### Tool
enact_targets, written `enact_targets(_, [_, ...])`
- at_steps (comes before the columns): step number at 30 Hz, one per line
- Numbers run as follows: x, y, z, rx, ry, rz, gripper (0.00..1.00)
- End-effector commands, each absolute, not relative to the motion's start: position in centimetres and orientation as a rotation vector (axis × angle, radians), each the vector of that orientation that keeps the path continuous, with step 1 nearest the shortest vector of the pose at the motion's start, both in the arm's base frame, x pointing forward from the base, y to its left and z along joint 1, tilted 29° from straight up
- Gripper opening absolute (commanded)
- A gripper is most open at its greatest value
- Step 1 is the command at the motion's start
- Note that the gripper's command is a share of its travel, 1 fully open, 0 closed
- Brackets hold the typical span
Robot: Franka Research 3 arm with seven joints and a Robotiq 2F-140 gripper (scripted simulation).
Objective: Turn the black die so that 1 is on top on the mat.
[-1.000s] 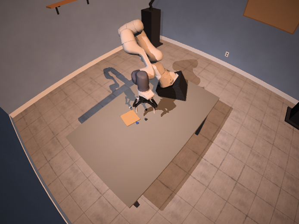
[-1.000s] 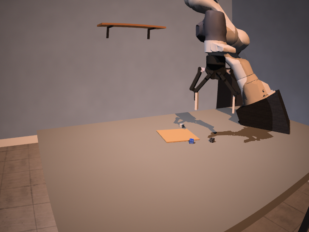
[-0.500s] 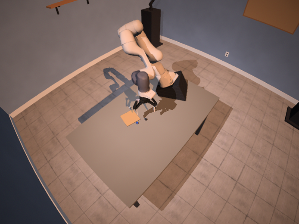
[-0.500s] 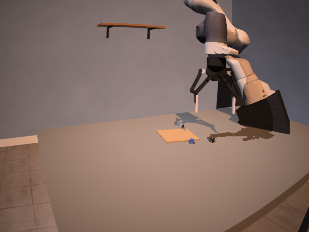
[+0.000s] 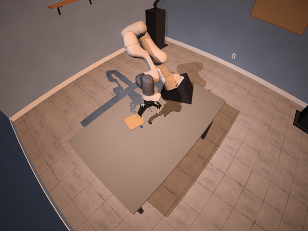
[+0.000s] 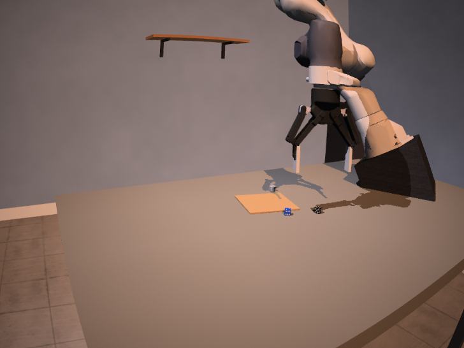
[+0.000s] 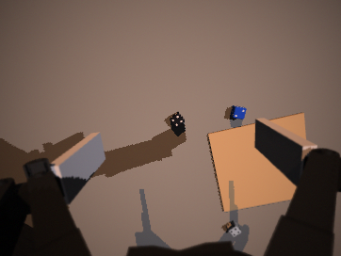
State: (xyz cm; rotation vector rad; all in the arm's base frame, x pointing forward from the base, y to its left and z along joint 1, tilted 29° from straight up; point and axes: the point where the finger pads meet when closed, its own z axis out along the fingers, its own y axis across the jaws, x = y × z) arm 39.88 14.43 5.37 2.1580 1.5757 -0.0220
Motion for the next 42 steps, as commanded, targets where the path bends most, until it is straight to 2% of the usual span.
enact_targets(1, [40.0,14.1,5.3,2.011,1.753,-0.085,1.0])
enact_targets(30, [40.1,13.1,4.4,1.619,2.114,-0.239,1.0])
enact_targets(31, [40.1,13.1,4.4,1.619,2.114,-0.239,0.19])
enact_targets(42, [40.1,13.1,4.4,1.619,2.114,-0.239,0.19])
